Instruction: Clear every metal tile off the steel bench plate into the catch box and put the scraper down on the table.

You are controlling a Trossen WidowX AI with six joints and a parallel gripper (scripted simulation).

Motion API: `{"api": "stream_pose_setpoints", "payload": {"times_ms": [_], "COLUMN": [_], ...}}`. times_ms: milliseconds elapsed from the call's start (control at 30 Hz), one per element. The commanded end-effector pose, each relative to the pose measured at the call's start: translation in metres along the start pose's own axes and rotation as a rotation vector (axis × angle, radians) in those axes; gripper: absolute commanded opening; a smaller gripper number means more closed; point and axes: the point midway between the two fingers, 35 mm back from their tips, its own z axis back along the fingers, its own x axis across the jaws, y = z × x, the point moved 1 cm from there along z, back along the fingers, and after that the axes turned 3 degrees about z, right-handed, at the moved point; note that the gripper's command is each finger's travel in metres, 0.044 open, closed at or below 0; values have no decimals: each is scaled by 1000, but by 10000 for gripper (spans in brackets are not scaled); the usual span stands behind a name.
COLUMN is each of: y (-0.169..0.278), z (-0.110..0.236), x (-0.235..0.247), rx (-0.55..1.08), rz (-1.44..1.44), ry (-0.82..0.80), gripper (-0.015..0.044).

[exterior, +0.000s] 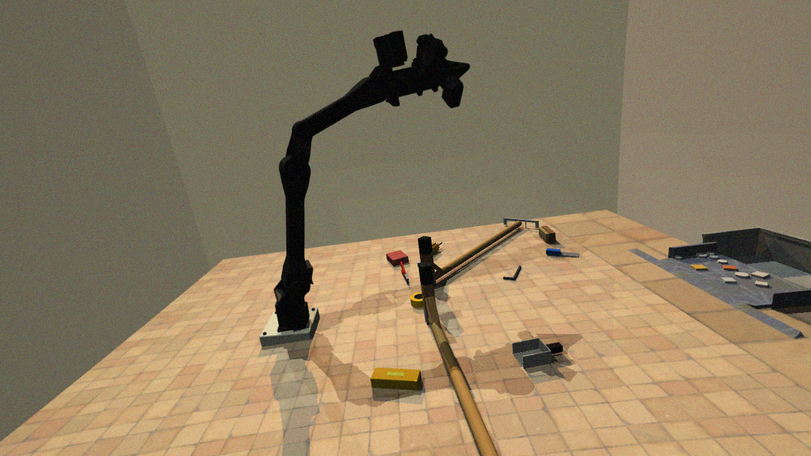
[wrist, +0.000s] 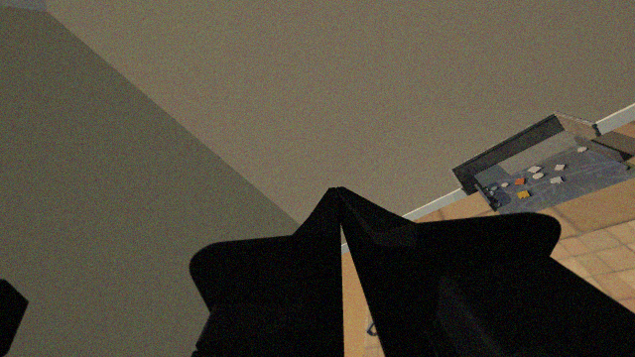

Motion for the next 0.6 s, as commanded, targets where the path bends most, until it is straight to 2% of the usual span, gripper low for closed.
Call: {"api": "stream_pose_setpoints", "payload": {"times_ms": [0,567], "y": [11,51], "z": [-2,-4], "x": [-9,-44], "rx": [44,240], "rz": [109,542], "ry": [26,99], "gripper": [0,0]}}
